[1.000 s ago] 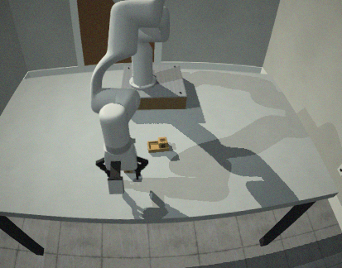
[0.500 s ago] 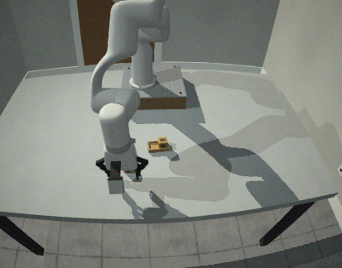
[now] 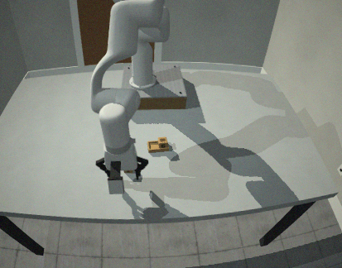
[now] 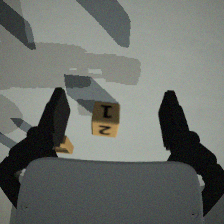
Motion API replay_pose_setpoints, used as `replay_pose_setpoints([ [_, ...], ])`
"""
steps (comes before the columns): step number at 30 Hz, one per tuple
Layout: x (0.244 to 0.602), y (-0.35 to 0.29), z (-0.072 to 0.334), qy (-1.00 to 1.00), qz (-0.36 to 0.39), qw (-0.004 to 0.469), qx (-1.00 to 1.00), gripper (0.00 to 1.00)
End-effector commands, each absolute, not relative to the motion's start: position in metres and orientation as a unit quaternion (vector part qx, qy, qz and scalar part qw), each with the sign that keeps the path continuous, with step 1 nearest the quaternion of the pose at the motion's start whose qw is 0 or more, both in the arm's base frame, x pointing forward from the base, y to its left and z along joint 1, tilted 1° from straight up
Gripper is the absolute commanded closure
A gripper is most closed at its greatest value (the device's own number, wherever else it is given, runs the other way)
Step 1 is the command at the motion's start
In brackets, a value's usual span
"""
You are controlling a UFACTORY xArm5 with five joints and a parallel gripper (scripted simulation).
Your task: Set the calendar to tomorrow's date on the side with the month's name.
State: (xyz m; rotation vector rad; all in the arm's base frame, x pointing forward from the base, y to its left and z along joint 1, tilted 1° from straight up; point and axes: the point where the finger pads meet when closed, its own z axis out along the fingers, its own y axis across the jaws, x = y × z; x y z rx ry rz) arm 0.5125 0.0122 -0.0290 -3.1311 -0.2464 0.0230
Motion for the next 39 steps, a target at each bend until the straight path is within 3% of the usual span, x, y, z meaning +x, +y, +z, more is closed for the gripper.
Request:
replay_pose_setpoints([
  [1,0.514,0.012,-0.028,-0.078,0.005,0.0,-0.997,0.0],
  [24,0.514,0.012,-0.025,-0.078,0.005,0.0,-0.997,0.0],
  [39,0.515,0.013,0.023,-0.078,0.005,0.0,-0.997,0.0],
])
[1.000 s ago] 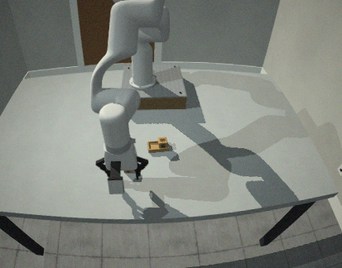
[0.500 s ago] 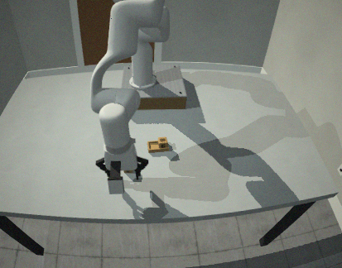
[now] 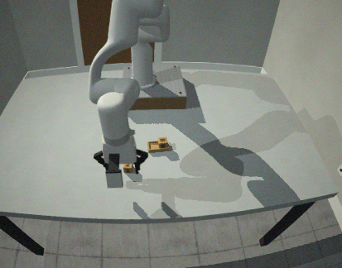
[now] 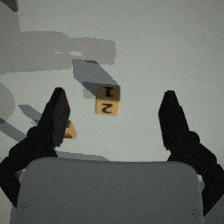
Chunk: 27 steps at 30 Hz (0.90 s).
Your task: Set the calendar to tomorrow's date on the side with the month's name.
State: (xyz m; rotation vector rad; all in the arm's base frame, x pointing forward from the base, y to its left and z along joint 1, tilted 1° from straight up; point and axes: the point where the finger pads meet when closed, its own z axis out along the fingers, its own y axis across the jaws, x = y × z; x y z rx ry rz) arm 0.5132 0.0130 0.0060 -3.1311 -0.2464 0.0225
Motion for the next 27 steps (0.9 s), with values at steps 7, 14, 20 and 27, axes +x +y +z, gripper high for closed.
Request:
replay_pose_setpoints([
  [7,0.5146,0.0136,0.0325,-0.078,0.005,0.0,-0.997,0.0],
  [14,0.5146,0.0136,0.0325,-0.078,0.005,0.0,-0.997,0.0],
  [20,0.5145,0.0136,0.0325,-0.08,0.005,0.0,-0.997,0.0],
  [27,0.5108,0.0139,0.0328,-0.128,0.005,0.001,-0.992,0.0],
])
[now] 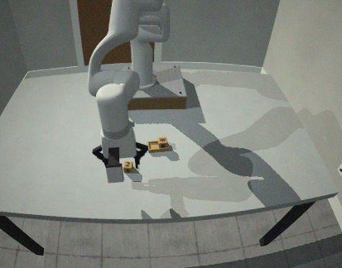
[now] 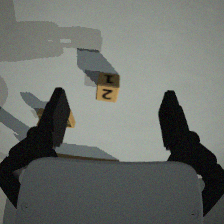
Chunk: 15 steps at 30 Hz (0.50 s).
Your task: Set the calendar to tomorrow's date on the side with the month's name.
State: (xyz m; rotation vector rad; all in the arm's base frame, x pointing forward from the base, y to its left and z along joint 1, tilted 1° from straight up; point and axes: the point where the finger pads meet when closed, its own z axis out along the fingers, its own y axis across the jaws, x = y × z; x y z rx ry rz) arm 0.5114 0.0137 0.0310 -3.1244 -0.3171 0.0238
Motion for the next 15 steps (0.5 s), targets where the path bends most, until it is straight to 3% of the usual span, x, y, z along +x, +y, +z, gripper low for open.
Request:
replay_pose_setpoints([
  [1,0.509,0.014,0.033,-0.149,0.005,0.001,-0.989,0.0],
  [15,0.493,0.015,0.034,-0.355,0.005,0.002,-0.935,0.0],
])
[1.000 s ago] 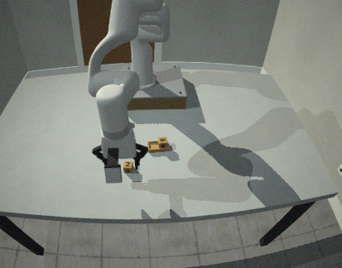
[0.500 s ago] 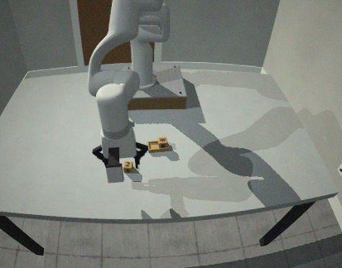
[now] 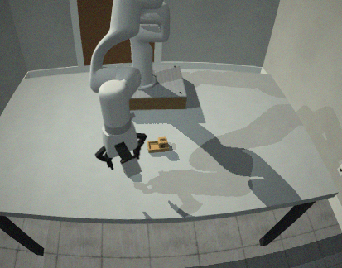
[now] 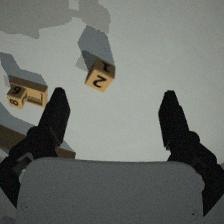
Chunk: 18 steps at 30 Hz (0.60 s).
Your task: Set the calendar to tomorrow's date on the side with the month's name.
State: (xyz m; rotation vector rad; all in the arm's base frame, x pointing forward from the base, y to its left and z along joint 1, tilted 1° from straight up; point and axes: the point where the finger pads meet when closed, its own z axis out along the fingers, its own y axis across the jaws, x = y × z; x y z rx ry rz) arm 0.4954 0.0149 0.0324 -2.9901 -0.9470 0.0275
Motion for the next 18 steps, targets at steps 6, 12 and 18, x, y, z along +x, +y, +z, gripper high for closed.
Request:
replay_pose_setpoints([
  [6,0.485,0.016,0.035,-0.444,0.005,0.002,-0.896,0.0],
  [12,0.478,0.016,0.035,-0.524,0.005,0.003,-0.852,0.0],
  [18,0.473,0.016,0.035,-0.575,0.005,0.003,-0.818,0.0],
])
